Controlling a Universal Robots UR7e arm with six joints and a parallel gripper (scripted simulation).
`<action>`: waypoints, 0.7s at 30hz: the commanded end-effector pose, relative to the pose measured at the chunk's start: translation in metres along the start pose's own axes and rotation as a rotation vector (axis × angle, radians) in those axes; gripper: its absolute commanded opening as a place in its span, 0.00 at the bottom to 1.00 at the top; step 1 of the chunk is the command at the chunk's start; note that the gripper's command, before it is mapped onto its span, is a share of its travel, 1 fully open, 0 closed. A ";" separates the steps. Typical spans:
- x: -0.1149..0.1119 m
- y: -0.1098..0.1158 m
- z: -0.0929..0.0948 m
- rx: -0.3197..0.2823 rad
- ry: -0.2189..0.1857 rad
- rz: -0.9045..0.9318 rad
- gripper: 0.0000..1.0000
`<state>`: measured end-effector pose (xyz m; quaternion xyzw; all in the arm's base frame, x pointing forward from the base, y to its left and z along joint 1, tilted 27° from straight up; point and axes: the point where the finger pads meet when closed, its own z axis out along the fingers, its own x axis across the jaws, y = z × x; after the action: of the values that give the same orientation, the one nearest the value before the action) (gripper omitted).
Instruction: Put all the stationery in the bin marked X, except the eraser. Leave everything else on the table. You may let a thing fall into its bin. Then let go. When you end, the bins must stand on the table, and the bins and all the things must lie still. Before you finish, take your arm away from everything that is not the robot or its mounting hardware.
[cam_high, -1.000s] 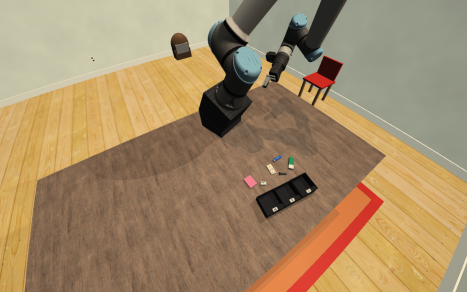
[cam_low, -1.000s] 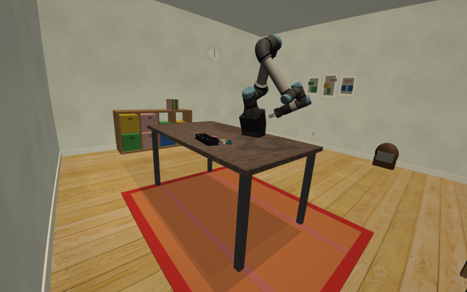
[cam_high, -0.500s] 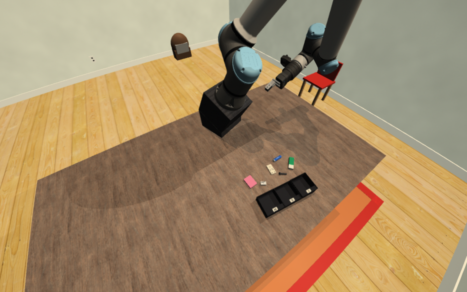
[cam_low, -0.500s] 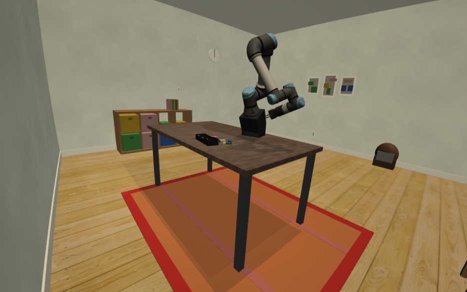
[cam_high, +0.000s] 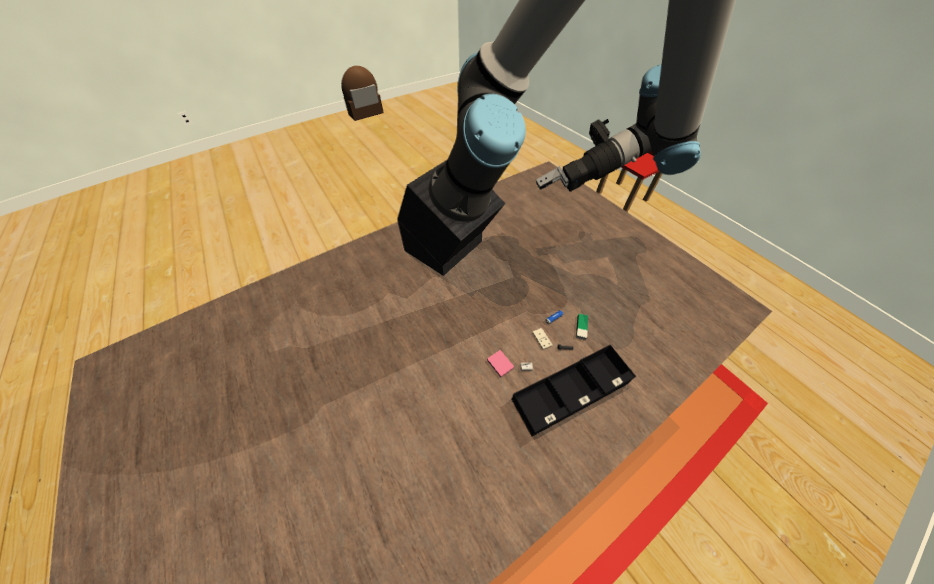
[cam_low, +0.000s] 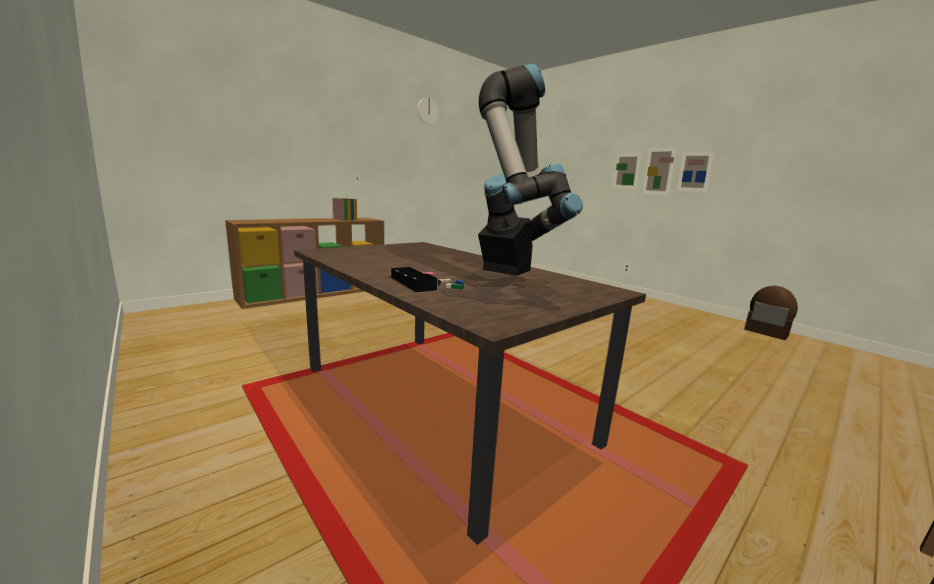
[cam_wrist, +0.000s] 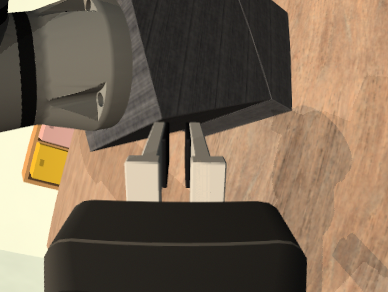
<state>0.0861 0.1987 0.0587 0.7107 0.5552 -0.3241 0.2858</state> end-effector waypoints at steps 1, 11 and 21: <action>-0.005 0.015 -0.002 0.128 0.082 -0.040 0.31; -0.012 0.043 -0.006 0.298 0.267 -0.087 0.31; -0.023 0.082 -0.007 0.386 0.496 -0.107 0.31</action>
<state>0.1445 0.1796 0.0792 0.7704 0.5675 -0.2876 0.0407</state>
